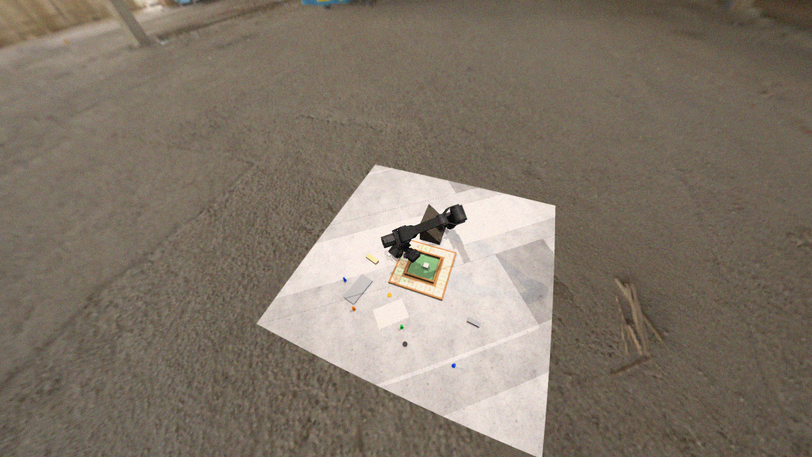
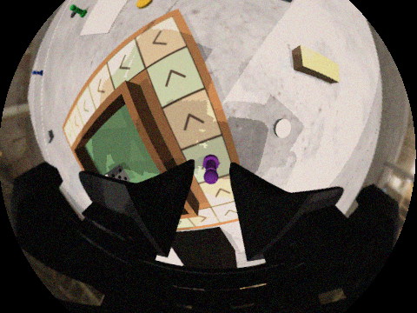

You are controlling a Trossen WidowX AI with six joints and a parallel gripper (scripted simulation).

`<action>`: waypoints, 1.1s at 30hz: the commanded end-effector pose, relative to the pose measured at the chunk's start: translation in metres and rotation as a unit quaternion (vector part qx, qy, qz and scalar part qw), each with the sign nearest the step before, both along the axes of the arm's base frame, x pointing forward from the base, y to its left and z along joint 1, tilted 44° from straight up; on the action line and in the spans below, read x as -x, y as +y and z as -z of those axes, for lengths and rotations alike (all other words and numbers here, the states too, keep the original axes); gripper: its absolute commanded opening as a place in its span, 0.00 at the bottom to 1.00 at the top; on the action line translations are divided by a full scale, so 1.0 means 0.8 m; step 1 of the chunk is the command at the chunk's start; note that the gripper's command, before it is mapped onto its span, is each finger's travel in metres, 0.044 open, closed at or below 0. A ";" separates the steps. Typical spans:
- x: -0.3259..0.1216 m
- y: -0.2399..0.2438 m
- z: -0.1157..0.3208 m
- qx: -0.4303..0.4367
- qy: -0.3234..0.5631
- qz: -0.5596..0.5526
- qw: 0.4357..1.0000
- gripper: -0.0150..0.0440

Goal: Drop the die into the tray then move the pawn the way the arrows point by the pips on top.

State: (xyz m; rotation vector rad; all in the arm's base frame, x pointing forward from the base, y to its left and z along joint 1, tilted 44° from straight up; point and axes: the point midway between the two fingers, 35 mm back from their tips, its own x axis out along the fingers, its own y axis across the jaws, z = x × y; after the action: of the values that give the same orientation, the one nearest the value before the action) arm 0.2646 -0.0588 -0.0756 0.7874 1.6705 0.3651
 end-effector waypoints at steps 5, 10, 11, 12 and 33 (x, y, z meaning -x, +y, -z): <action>0.002 0.003 0.001 -0.003 0.002 0.002 1.000 0.34; 0.002 0.003 0.001 -0.003 0.002 0.002 1.000 0.28; 0.002 0.003 0.001 -0.003 0.002 0.002 1.000 0.27; 0.002 0.003 0.001 -0.003 0.002 0.002 1.000 0.26; -0.012 -0.088 -0.089 0.002 0.002 0.003 1.000 0.25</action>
State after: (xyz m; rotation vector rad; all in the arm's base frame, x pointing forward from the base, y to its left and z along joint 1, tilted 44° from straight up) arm 0.2742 -0.1188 -0.0163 0.7989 1.6724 0.3545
